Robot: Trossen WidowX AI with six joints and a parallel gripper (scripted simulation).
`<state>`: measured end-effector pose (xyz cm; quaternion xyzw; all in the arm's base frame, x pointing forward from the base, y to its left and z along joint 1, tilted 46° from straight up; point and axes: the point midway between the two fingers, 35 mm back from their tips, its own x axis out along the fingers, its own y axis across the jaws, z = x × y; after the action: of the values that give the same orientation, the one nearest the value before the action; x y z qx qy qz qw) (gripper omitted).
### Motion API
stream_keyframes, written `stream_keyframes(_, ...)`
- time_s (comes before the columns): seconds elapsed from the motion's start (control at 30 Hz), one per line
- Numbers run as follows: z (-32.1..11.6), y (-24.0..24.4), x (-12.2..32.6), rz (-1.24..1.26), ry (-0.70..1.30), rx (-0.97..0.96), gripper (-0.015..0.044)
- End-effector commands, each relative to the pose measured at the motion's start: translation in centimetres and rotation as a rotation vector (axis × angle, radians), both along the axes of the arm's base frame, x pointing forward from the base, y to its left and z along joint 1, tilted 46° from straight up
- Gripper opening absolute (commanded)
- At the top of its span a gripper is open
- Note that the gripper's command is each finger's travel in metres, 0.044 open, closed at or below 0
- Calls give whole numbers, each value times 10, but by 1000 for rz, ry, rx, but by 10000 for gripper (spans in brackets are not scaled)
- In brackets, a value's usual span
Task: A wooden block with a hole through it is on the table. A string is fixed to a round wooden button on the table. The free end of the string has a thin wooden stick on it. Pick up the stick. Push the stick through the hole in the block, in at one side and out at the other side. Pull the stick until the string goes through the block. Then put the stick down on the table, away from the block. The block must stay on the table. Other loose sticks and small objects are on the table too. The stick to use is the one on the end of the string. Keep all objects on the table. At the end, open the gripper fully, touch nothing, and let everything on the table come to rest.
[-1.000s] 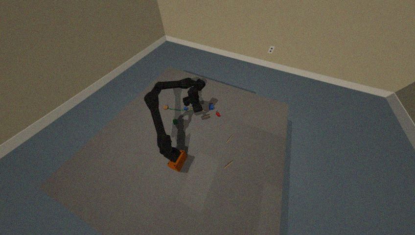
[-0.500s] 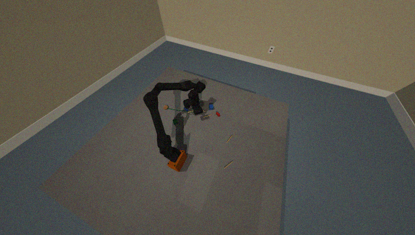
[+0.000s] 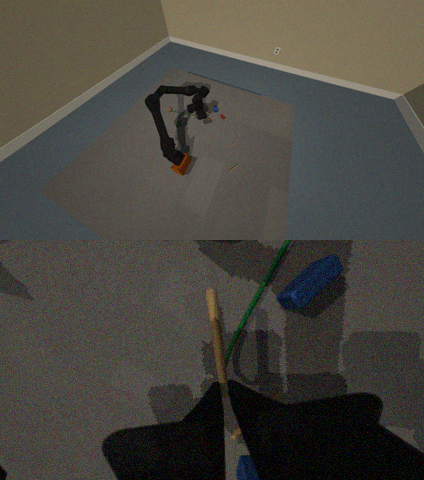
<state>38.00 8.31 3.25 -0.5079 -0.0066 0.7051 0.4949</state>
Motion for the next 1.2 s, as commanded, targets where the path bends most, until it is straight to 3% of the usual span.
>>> stream_keyframes(0.0,-2,2,-5,-3,3,-3,0)
stream_keyframes(1.17,-14,13,-31,0,7,2,0)
